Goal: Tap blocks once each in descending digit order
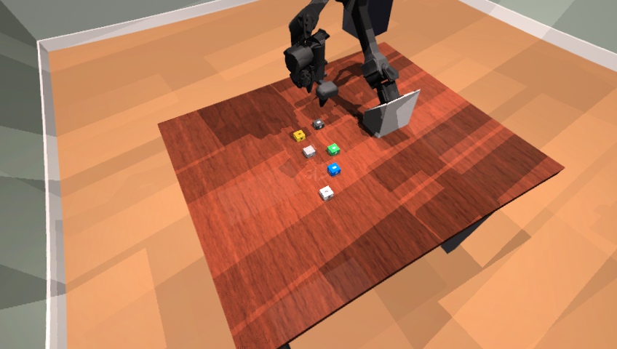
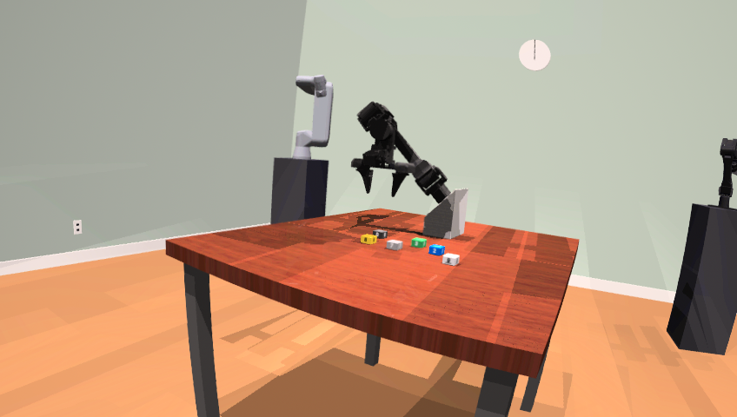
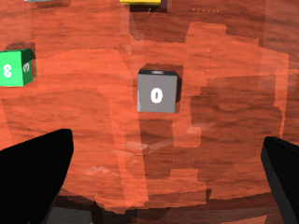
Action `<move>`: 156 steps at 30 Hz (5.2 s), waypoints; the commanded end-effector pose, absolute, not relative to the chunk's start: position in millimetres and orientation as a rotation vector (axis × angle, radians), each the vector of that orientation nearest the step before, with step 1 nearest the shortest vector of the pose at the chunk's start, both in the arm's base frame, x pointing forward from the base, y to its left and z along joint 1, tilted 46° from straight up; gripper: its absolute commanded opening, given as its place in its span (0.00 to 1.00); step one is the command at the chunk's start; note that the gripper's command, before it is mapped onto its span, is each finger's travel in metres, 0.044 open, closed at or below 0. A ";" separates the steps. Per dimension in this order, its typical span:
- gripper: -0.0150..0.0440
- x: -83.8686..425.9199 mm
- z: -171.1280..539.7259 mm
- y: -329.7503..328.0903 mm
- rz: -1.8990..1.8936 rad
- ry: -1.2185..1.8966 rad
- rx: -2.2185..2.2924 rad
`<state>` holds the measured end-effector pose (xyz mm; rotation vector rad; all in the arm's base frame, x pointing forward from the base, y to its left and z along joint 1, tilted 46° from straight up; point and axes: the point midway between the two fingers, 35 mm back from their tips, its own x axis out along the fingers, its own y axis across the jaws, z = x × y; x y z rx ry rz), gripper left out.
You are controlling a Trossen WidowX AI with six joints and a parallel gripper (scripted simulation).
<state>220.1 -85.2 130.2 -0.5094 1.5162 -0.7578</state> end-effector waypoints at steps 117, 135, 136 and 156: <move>0.93 304.3 -25.9 57.1 -0.752 1.517 -0.492; 0.93 361.4 -60.3 88.4 -0.750 1.513 -0.488; 0.93 367.0 -65.1 91.5 -0.750 1.513 -0.487; 0.93 374.5 -72.1 95.8 -0.750 1.513 -0.487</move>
